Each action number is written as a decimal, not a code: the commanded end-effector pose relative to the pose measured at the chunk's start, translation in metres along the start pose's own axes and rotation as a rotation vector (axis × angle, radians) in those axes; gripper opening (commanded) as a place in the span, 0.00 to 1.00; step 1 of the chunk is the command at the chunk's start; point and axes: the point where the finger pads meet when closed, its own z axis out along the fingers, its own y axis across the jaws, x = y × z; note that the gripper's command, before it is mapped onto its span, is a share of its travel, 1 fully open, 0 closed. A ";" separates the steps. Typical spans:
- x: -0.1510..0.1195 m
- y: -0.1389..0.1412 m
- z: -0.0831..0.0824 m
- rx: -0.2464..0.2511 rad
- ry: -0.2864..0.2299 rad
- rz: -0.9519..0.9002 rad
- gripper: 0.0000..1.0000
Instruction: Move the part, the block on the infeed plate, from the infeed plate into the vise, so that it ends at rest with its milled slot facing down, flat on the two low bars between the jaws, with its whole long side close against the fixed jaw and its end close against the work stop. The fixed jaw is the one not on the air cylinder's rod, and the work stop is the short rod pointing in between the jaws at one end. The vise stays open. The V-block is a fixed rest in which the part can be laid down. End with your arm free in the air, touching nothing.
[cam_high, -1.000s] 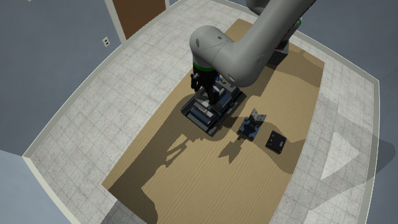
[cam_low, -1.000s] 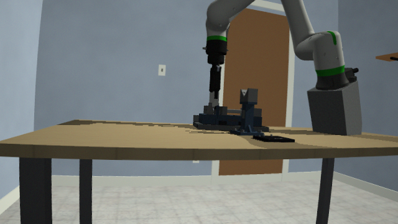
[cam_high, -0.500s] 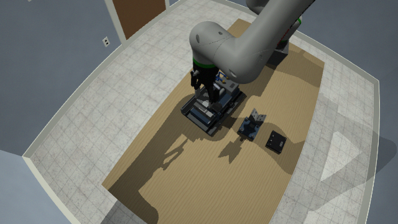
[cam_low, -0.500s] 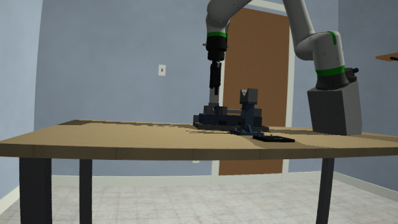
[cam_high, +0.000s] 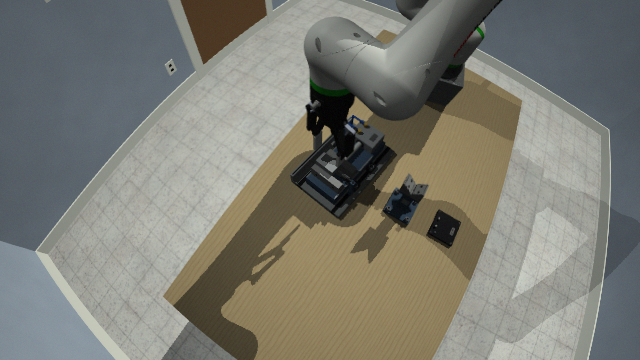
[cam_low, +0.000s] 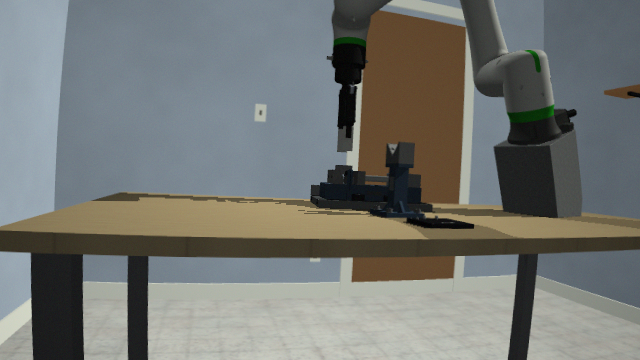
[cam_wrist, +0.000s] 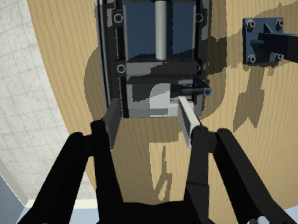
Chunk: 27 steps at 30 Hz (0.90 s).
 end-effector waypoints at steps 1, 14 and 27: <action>0.000 0.000 -0.012 0.000 0.000 0.000 0.47; 0.000 0.000 -0.022 0.000 0.000 0.000 0.47; 0.000 0.000 -0.022 0.000 0.000 0.000 0.00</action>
